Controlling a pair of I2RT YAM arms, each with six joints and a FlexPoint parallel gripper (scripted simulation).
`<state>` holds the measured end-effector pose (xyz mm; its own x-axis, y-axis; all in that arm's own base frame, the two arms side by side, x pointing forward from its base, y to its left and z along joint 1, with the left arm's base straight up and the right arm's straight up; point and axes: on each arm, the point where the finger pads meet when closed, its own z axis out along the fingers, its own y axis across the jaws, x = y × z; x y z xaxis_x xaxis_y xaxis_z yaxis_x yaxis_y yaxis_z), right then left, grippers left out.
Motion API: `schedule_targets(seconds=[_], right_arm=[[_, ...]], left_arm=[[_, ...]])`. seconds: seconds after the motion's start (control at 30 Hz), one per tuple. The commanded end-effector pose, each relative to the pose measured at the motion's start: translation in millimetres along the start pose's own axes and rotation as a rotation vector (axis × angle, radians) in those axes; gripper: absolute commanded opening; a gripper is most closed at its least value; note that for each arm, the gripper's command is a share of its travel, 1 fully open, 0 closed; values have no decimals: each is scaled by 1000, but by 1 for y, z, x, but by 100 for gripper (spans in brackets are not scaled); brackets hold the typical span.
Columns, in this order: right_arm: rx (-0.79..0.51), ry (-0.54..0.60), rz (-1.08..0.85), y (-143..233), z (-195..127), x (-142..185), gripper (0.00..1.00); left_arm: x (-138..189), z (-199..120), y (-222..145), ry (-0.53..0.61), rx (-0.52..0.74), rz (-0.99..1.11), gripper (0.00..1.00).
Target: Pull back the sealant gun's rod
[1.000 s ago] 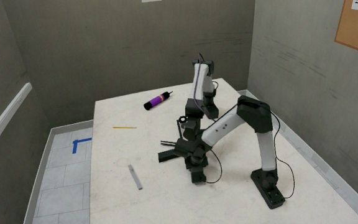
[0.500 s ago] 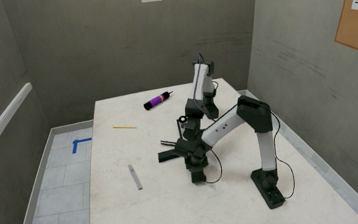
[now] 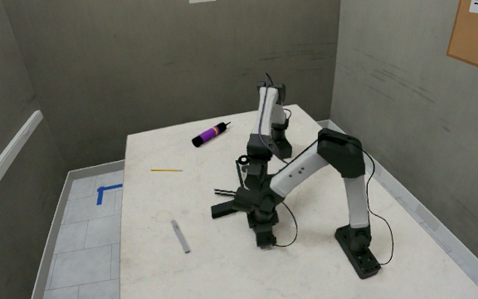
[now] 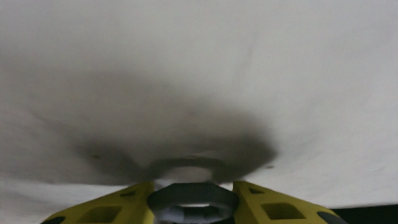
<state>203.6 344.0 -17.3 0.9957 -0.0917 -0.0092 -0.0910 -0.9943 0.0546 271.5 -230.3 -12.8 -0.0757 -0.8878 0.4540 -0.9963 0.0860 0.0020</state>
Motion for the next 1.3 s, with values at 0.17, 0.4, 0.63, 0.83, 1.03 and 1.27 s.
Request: schedule_targets(seconds=[0.17, 0.4, 0.63, 0.83, 1.03, 1.27], right_arm=[[-249, -48, 22, 47, 18, -9, 47], [-329, -64, 19, 58, 20, -11, 47], [-339, -56, 25, 60, 20, -10, 47], [-317, -56, 21, 58, 15, -10, 47], [-302, -53, 20, 56, 14, -10, 47], [-249, -40, 18, 46, 11, -7, 47]], left_arm=[[-48, -17, 8, -156, 0, -49, 27], [-71, -29, 8, -176, 3, -49, 27], [-86, -38, 7, -170, 6, -46, 27], [-103, -48, 4, -173, 15, -42, 27], [-112, -53, 3, -174, 20, -39, 27], [-122, -63, -5, -165, 40, -30, 27]])
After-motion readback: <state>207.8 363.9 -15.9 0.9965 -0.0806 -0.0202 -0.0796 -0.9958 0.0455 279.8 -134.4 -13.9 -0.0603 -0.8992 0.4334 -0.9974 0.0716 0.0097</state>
